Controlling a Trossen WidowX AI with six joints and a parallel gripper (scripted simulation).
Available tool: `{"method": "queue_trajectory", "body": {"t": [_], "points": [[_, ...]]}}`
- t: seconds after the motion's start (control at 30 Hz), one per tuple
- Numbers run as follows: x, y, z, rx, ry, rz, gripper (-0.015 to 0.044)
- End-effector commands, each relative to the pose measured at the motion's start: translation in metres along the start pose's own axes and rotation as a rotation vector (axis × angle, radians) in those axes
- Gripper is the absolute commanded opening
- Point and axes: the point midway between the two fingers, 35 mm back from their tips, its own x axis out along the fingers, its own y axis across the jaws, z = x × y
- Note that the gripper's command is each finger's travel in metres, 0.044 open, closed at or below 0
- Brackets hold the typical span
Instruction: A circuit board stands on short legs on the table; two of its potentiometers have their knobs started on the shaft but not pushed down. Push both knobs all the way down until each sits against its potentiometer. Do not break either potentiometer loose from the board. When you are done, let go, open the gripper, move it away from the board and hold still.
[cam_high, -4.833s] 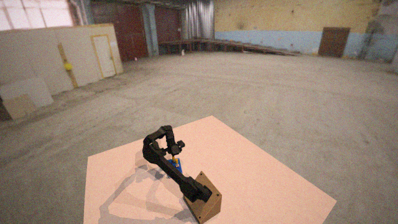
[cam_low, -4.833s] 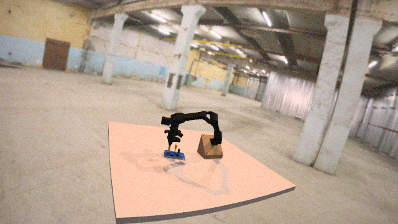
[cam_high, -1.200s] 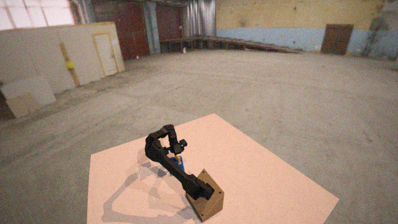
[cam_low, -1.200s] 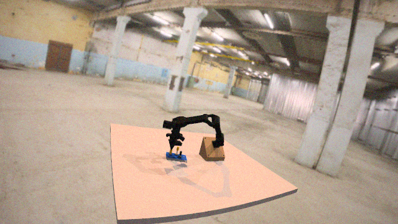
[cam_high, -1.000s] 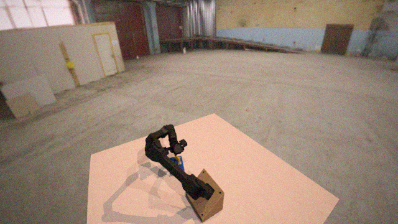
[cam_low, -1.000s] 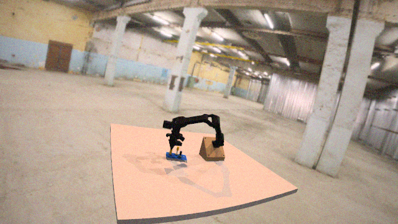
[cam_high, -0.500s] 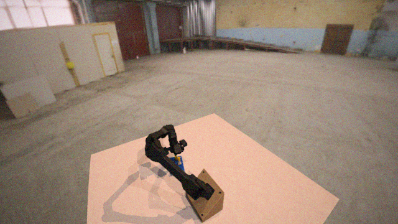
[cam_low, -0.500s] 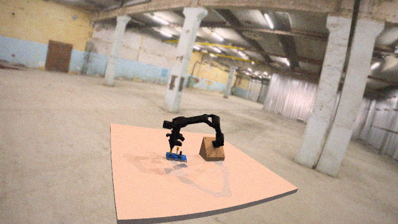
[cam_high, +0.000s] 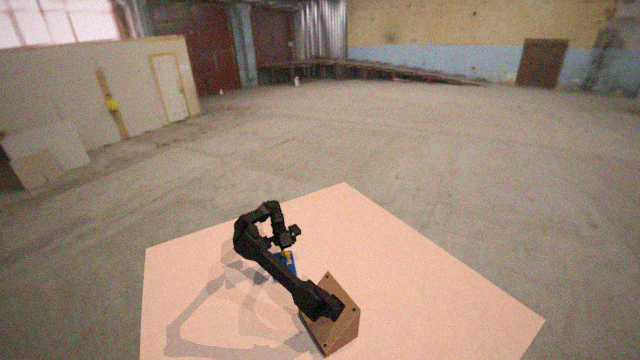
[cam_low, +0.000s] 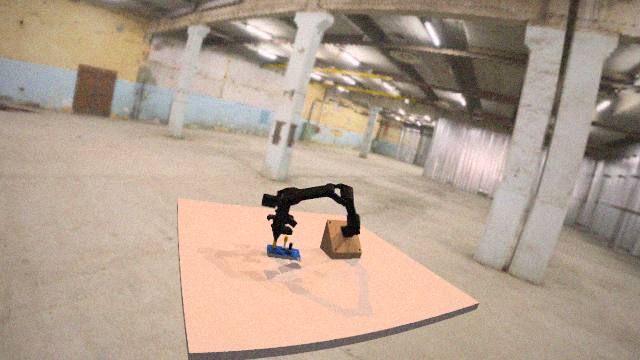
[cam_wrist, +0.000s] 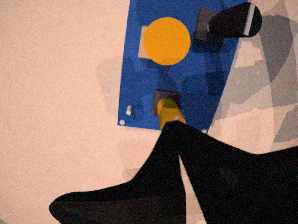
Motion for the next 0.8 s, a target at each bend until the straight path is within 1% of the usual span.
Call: {"method": "queue_trajectory", "body": {"t": [0.0, 0.77], "points": [[0.023, -0.004, -0.002, -0.038, -0.03, -0.007, 0.0], [-0.014, -0.004, -0.004, -0.038, -0.03, -0.005, 0.0]]}}
